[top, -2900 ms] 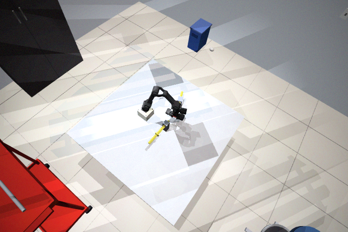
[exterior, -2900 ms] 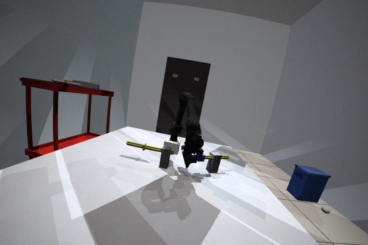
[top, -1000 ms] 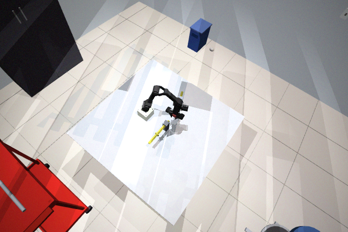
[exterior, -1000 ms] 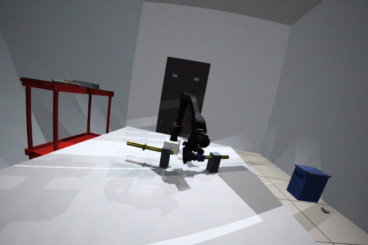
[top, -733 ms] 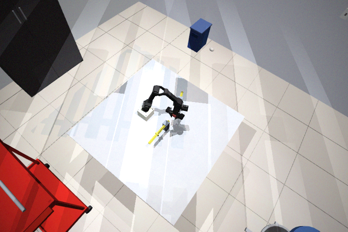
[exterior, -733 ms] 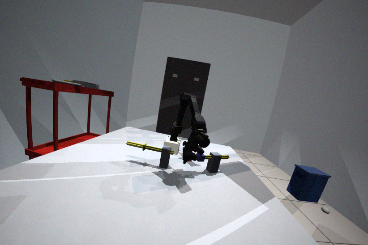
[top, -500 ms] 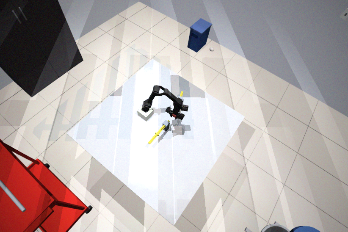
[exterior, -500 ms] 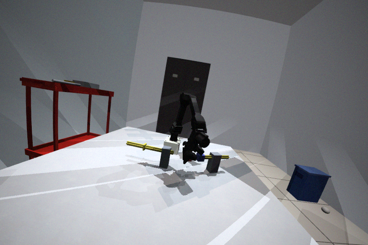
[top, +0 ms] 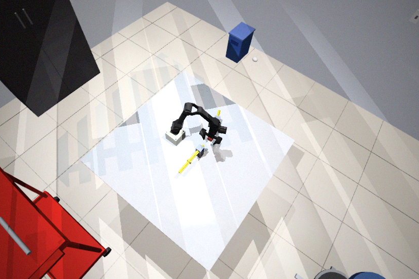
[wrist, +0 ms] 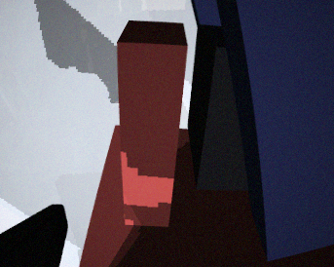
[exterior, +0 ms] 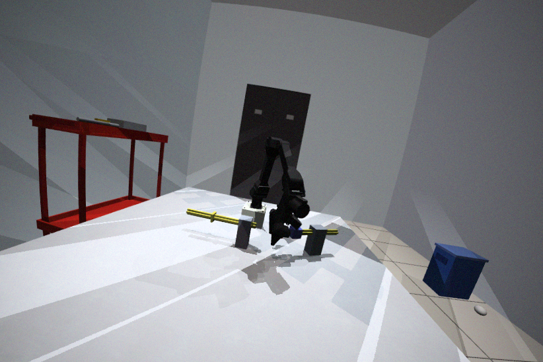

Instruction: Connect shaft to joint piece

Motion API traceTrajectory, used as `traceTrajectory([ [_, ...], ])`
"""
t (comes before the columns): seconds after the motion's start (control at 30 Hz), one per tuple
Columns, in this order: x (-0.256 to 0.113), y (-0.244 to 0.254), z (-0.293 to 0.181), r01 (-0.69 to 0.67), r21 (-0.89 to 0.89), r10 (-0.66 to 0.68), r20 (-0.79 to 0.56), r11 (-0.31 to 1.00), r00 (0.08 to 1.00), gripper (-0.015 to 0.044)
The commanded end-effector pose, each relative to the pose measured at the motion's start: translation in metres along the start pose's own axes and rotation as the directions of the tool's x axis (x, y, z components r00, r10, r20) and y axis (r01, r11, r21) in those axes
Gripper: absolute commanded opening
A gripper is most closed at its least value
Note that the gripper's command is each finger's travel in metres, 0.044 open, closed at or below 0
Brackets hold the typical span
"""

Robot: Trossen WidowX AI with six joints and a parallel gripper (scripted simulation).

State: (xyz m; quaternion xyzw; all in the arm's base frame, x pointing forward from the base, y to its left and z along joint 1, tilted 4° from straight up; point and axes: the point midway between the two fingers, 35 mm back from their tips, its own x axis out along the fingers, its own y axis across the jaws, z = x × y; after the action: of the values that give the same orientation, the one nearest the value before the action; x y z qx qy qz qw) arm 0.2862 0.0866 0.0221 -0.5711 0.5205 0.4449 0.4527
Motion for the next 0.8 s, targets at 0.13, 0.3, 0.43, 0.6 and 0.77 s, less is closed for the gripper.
traceTrajectory([
  [0.13, 0.000, 0.000, 0.000, 0.000, 0.001, 0.000, 0.000, 1.000, 1.000, 0.0440],
  [0.3, -0.003, 0.001, -0.001, -0.006, 0.021, 0.004, 0.083, 1.000, 0.997, 0.0440],
  [0.43, -0.009, 0.002, -0.003, -0.006, 0.049, -0.005, 0.214, 0.999, 0.977, 0.0440],
  [0.6, -0.019, 0.002, -0.006, 0.010, 0.081, -0.040, 0.369, 0.997, 0.928, 0.0440],
  [0.77, -0.026, 0.001, -0.007, 0.029, 0.096, -0.069, 0.439, 0.995, 0.896, 0.0440],
])
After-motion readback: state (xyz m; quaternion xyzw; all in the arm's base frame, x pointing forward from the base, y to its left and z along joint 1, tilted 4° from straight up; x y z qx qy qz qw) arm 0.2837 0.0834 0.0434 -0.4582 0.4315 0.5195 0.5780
